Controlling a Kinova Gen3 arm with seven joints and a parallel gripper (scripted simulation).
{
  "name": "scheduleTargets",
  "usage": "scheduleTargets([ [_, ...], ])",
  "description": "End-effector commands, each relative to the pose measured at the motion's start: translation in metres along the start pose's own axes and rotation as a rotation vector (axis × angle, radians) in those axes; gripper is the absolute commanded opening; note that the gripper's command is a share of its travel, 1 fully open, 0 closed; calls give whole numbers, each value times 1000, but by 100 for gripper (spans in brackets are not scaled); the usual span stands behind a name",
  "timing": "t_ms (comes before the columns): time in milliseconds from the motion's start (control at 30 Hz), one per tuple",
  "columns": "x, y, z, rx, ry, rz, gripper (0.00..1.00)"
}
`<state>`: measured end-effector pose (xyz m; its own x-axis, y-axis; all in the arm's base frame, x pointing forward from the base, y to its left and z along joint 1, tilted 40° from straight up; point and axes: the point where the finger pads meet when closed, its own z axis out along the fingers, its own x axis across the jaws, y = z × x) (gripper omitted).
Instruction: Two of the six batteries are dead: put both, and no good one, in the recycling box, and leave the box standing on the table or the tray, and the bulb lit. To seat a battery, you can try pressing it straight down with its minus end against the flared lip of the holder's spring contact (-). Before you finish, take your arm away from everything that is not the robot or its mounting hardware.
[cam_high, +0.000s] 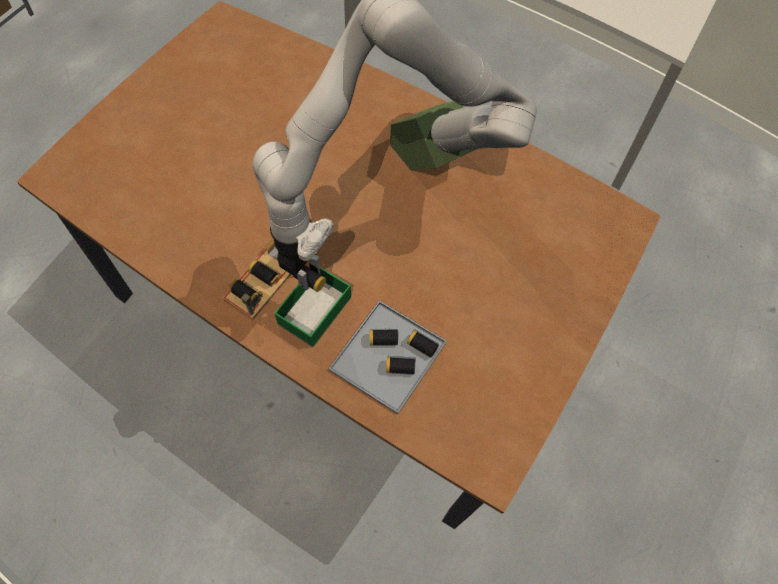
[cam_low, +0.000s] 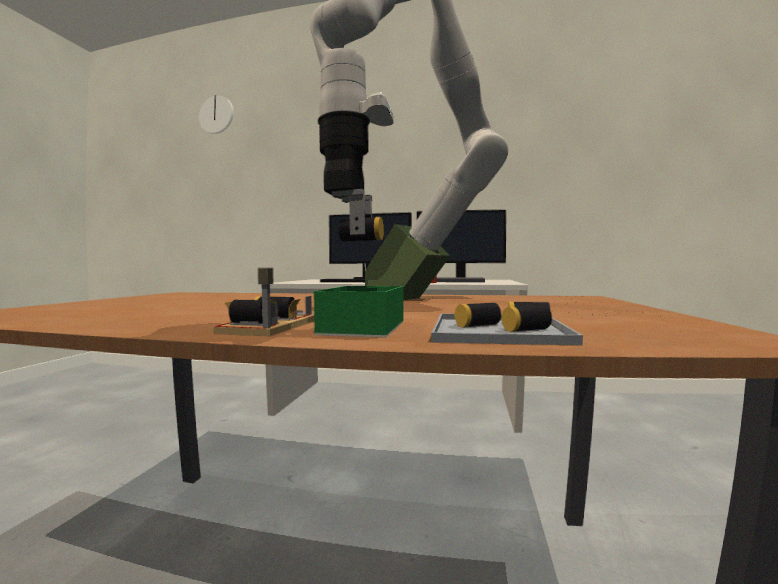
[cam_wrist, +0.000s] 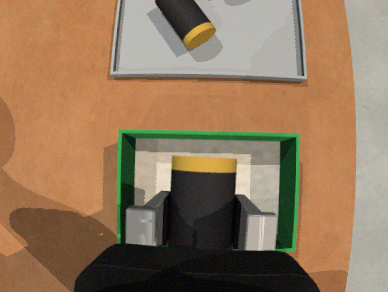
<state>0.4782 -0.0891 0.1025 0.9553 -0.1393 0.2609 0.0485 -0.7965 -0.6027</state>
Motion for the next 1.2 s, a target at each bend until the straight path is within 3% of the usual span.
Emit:
scheduleTargets([
  [0, 8, -17, -3, -20, -6, -23, 57],
  [233, 32, -80, -1, -20, -6, -23, 57],
  [467, 49, -125, 0, -20, -6, -23, 57],
  [833, 60, -153, 0, -20, -6, -23, 57],
  [1167, 61, -156, 0, -20, -6, -23, 57],
])
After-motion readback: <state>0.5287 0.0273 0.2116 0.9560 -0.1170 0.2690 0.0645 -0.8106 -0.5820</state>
